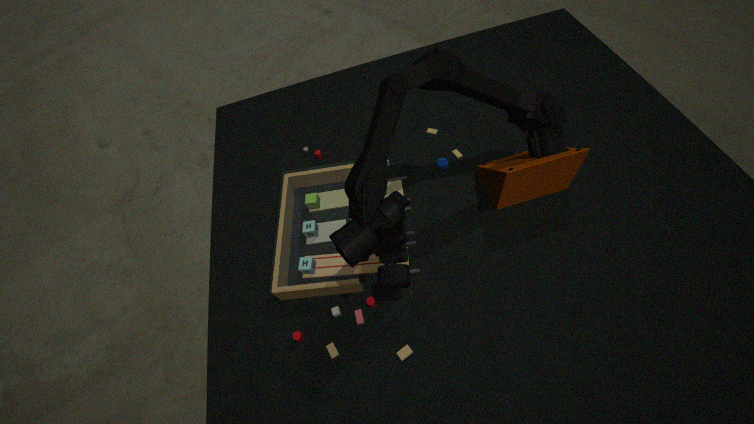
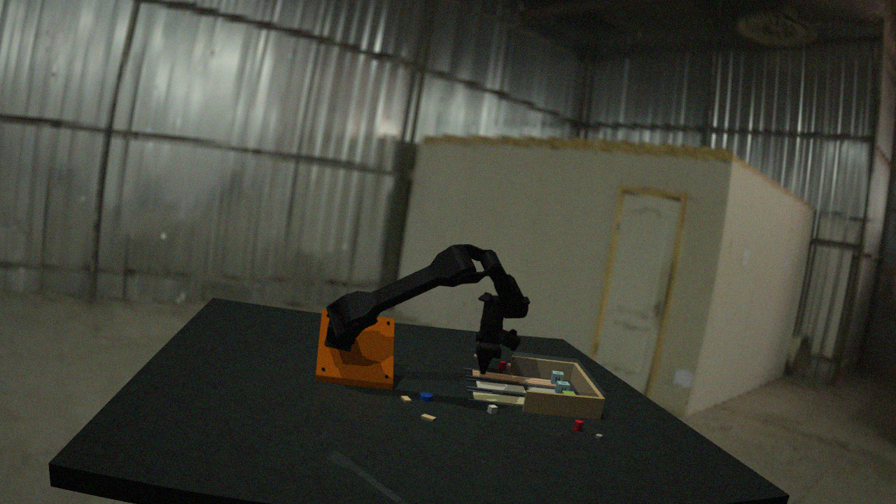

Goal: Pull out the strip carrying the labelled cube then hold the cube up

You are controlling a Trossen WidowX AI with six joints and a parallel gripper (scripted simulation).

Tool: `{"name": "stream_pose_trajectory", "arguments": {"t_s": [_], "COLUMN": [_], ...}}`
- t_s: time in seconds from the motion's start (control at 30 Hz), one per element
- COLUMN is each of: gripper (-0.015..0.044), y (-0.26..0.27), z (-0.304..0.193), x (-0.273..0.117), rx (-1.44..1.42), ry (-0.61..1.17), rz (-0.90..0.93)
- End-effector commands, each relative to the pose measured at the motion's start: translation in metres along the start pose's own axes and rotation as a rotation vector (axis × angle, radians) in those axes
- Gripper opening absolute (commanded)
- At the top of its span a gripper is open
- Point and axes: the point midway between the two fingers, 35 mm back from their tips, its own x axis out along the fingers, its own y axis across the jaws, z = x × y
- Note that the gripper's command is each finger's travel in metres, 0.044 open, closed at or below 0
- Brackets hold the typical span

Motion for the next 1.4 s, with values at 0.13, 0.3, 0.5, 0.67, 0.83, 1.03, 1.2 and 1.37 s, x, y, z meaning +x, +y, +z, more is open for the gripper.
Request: {"name": "stream_pose_trajectory", "arguments": {"t_s": [0.13, 0.3, 0.5, 0.67, 0.83, 1.03, 1.2, 1.37], "gripper": [0.0, 0.0, 0.0, 0.0, 0.0, 0.0, 0.0, 0.0], "y": [-0.0001, -0.0001, 0.0, 0.0001, 0.0002, 0.0003, 0.0003, 0.0004], "z": [0.0002, 0.0004, 0.0007, 0.0009, 0.0013, 0.0019, 0.0025, 0.0033], "x": [0.0017, 0.0023, 0.0029, 0.0034, 0.0039, 0.0045, 0.0049, 0.0055], "rx": [-0.003, -0.003, -0.003, -0.003, -0.003, -0.003, -0.003, -0.003], "ry": [-0.002, -0.002, -0.002, -0.002, -0.002, -0.002, -0.002, -0.002], "rz": [-0.003, -0.003, -0.003, -0.003, -0.003, -0.003, -0.003, -0.003]}}
